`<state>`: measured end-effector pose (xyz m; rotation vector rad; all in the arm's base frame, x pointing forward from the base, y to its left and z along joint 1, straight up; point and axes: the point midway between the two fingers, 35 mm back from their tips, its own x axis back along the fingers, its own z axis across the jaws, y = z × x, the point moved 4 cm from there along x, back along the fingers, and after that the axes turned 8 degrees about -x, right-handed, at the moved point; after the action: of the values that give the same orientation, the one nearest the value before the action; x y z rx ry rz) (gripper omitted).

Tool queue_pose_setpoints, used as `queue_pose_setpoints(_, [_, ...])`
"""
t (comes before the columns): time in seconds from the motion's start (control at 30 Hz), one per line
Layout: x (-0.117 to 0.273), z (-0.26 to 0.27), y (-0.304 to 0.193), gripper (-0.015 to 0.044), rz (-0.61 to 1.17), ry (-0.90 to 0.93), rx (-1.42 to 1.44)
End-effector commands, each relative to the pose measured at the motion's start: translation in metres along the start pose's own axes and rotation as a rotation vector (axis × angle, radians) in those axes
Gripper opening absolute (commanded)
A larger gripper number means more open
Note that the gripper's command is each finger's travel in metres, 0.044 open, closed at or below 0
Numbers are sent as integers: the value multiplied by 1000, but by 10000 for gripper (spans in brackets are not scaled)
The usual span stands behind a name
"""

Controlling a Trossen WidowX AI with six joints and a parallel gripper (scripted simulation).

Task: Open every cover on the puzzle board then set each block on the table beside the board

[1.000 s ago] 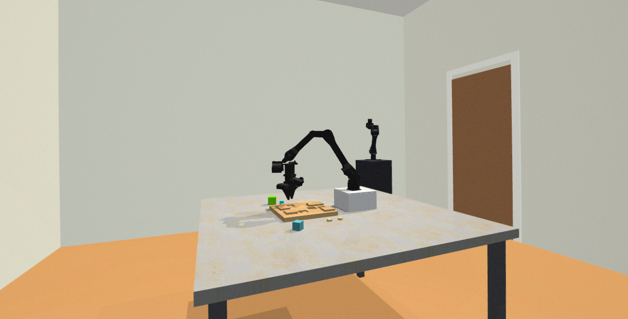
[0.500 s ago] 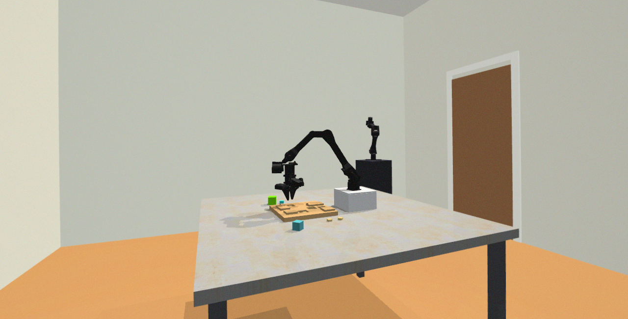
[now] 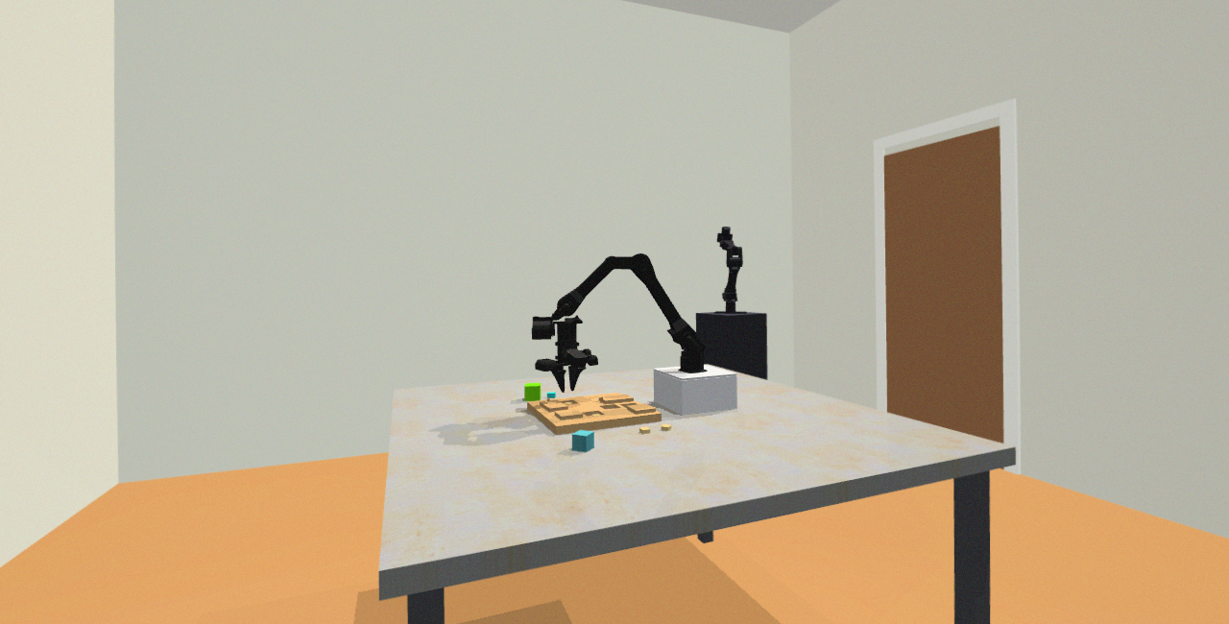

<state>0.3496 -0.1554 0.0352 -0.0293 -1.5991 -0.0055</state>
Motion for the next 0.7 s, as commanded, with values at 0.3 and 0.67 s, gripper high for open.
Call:
queue_pose_setpoints(0.3, [-2, 0, 0, 144, -2, -1, -205])
queue_pose_setpoints(0.67, [-3, 0, 0, 144, -2, -1, -369])
